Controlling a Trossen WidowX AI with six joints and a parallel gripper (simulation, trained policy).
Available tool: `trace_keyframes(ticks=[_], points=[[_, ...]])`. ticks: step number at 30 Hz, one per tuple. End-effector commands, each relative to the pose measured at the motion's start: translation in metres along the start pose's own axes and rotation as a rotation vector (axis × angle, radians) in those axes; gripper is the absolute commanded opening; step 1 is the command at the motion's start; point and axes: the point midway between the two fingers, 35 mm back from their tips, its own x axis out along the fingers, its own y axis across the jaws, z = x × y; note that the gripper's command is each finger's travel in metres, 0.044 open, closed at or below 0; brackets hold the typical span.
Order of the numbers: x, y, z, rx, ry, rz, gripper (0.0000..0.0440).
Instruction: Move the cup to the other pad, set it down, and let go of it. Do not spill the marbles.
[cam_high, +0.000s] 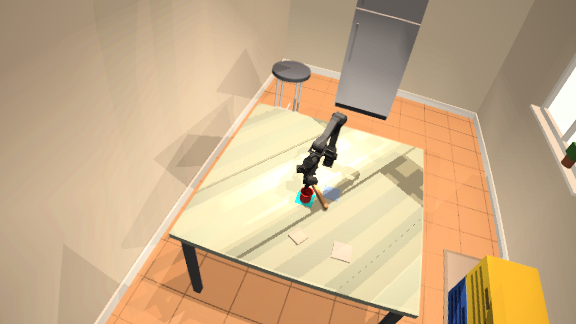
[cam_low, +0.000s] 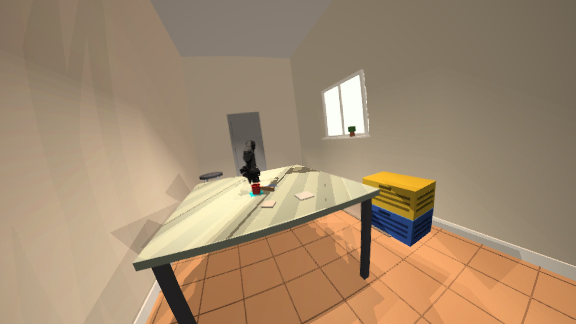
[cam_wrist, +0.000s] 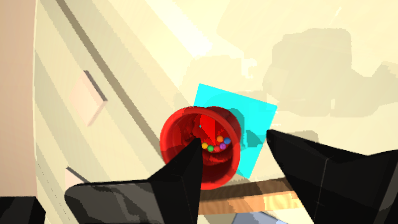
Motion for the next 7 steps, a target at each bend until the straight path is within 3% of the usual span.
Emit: trace_keyframes(ticks=[1,7], points=[[-0.020,0.005,0.007,0.001,-0.022,0.042,0.0263],[-0.040,0.008,0.017,0.005,-0.052,0.074,0.0361]])
